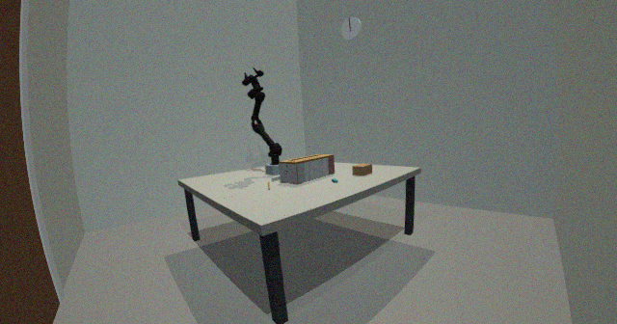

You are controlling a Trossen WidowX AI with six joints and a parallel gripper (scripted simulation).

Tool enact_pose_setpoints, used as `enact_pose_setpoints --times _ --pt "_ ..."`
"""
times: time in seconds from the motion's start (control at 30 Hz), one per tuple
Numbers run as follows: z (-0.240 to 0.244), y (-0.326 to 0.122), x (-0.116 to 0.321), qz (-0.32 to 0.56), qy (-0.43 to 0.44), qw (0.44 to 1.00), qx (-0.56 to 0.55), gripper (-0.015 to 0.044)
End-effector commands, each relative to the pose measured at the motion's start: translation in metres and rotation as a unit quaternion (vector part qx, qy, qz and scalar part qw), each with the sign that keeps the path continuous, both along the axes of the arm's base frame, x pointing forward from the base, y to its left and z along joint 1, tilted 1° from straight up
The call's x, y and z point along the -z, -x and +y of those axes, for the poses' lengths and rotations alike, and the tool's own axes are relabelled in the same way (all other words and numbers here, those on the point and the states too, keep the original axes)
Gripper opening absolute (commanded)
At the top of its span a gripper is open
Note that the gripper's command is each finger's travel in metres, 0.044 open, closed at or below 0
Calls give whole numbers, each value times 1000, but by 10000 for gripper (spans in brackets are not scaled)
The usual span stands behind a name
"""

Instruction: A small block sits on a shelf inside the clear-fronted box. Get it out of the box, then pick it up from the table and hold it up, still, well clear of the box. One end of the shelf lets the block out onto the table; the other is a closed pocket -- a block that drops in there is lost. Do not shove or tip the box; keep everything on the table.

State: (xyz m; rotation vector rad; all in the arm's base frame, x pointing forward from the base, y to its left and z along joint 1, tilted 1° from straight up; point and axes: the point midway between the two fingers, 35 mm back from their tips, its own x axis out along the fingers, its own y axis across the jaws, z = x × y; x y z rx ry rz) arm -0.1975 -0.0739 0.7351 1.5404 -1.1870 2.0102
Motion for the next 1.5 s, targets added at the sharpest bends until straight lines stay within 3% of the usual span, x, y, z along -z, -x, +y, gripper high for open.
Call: enact_pose_setpoints --times 0.0,0.37,0.7,1.1,1.47 --pt "1 -3 -1 5 0 1000 3 400" --pt "41 -151 -22 240 21 950 199 400" --pt "91 -305 11 402 130 816 394 400" --pt "142 -459 116 491 342 541 591 400" --pt "175 -547 274 381 596 218 672 400"
